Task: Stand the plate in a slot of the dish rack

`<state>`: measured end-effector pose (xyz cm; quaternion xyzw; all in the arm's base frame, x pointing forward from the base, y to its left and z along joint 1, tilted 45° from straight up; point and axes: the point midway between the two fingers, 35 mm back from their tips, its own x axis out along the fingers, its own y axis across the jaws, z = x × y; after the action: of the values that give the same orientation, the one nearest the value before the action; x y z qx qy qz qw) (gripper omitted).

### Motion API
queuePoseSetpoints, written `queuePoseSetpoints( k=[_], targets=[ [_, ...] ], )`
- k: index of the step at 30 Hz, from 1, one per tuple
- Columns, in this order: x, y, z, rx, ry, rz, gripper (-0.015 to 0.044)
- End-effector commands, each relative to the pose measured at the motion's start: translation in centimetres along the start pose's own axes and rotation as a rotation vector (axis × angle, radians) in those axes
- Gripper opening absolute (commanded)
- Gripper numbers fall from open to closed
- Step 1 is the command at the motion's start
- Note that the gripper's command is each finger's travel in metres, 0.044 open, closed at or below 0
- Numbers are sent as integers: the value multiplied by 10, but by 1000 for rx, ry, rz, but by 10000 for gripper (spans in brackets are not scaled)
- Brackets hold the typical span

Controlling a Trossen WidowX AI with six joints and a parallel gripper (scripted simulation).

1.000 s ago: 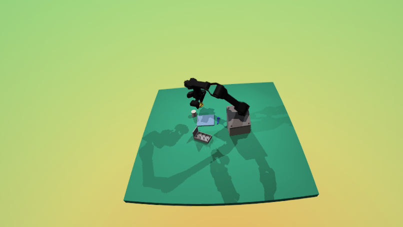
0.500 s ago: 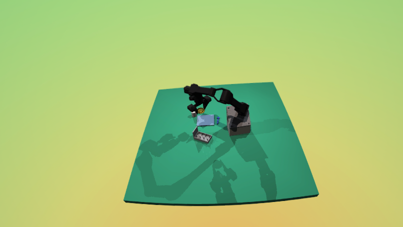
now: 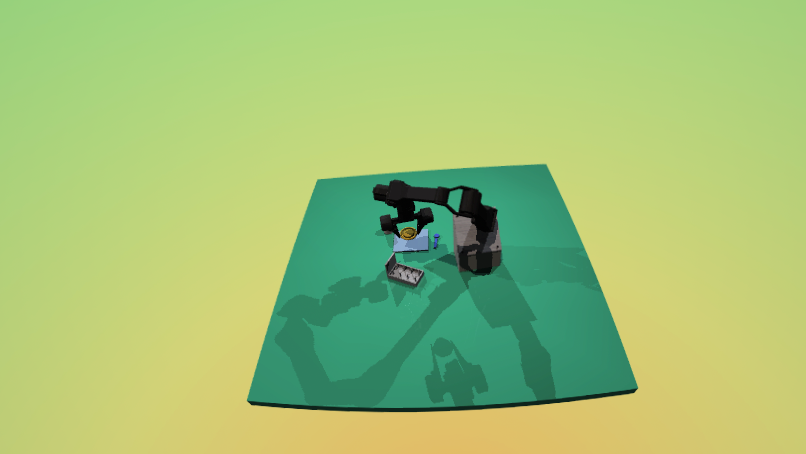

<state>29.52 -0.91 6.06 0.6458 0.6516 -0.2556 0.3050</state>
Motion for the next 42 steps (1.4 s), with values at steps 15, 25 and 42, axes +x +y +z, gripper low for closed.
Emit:
queuePoseSetpoints(
  k=[15,25,42],
  targets=[
    [10,-41,-72,618,26,-14,0],
    [15,-44,-71,600,-8,-25,0],
    [67,-58,-43,311,-401,-80,0]
  ],
)
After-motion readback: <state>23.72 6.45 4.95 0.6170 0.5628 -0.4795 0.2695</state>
